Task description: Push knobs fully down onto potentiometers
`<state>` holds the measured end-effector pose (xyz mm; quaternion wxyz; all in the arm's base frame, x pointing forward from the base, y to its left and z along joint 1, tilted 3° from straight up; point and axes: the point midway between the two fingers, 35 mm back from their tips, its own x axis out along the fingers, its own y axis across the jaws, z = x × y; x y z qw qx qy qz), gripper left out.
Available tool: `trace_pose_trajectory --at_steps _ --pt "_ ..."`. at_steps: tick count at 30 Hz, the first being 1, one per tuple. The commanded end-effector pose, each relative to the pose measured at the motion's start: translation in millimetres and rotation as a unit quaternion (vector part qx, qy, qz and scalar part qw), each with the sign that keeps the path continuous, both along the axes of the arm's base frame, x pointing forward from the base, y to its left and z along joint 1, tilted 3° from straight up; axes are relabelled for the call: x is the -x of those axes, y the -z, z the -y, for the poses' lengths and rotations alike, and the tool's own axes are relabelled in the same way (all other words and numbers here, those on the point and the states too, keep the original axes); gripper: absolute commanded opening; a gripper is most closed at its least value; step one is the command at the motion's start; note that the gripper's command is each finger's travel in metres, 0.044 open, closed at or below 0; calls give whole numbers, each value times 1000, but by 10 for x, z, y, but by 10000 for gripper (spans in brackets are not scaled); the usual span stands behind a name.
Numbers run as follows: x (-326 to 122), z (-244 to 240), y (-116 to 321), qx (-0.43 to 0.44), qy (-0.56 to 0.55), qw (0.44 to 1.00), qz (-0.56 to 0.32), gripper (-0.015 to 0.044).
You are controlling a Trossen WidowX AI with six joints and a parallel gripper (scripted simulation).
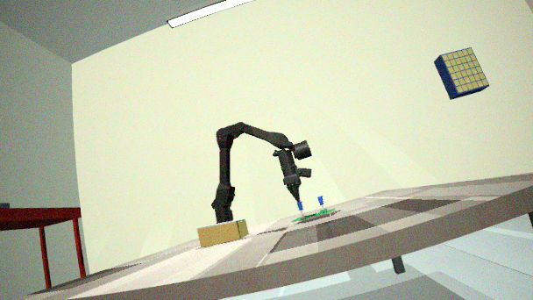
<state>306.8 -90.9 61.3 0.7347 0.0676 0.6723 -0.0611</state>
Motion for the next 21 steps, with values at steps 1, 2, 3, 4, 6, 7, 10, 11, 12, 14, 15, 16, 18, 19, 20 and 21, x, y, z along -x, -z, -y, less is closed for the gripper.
trace_pose_trajectory --at_steps 1,2,3,4,6,7,10,11,12,14,15,16,18,19,20,21 --pt "-37 0 138 -3 1 1000 -3 0" --pt "-38 0 150 -3 1 1000 -3 0" --pt "-39 0 163 -3 1 1000 -3 0" --pt "-39 0 171 -3 1 1000 -3 0" --pt "-40 0 174 -3 1 1000 -3 0" --pt "-40 0 174 -3 1 1000 -3 0" --pt "-40 0 174 -3 1 1000 -3 0" --pt "-40 0 174 -3 1 1000 -3 0" --pt "-40 0 176 -3 1 1000 -3 0" --pt "-41 0 187 -3 1 1000 -3 0" --pt "-42 0 195 -3 1 1000 -3 0" --pt "-42 0 204 -3 1 1000 -3 0" --pt "-44 -1 222 -3 1 1000 -3 0" --pt "-44 -1 224 -3 1 1000 -3 0" --pt "-44 -1 224 -3 1 1000 -3 0" --pt "-44 -1 224 -3 1 1000 -3 0"
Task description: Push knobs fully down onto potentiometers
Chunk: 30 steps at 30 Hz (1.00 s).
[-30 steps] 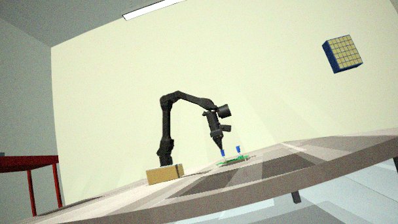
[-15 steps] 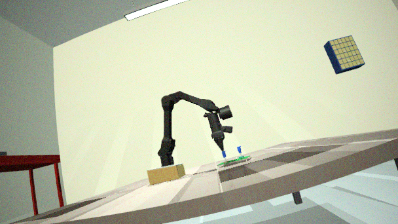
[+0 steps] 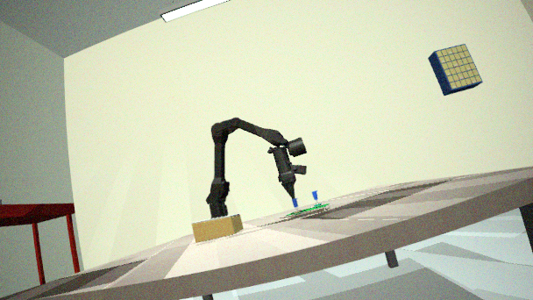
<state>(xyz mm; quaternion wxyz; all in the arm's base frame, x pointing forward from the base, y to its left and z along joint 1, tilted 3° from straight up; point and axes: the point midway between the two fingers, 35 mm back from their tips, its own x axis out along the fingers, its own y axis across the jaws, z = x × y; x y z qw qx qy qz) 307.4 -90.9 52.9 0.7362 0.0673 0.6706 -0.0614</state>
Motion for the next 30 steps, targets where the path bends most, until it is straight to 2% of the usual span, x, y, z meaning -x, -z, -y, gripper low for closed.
trace_pose_trajectory --at_steps 1,30 --pt "-37 0 141 -3 1 1000 -5 0" --pt "-41 0 181 -3 1 1000 -5 0"
